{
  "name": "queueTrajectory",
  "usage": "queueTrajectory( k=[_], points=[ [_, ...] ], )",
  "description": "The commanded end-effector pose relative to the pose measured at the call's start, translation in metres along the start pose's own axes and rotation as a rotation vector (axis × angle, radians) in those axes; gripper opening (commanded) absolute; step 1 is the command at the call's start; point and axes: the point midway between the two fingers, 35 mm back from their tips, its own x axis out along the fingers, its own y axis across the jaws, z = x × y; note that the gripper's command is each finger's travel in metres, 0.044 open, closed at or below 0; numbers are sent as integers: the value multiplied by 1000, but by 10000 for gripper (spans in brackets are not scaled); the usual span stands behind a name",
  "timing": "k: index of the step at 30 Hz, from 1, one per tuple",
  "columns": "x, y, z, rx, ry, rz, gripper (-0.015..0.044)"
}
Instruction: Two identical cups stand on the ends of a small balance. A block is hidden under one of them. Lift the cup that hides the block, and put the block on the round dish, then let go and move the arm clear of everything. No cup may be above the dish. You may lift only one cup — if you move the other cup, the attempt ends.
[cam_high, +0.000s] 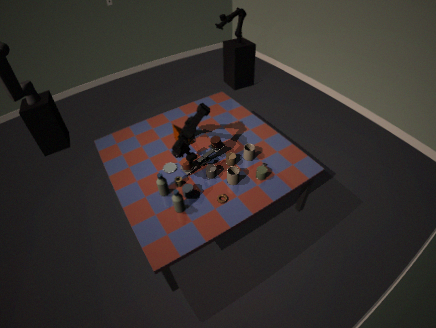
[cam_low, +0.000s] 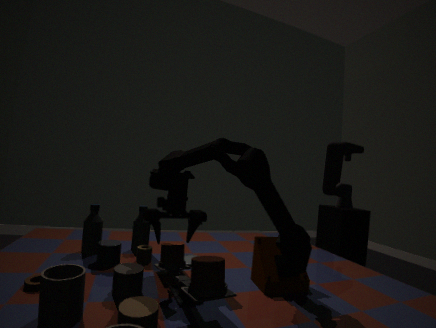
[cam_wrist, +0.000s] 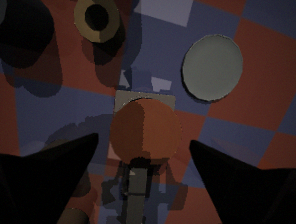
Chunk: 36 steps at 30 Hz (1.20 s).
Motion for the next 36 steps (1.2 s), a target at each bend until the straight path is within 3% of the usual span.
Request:
queueTrajectory(
  k=[1, 28, 31, 36],
  points=[
    [7, 0, 0, 4, 2, 3, 440],
    [48, -1, -1, 3, 5, 4, 440],
    [48, -1, -1, 3, 5, 4, 361],
    [48, -1, -1, 3, 5, 4, 328]
  ],
)
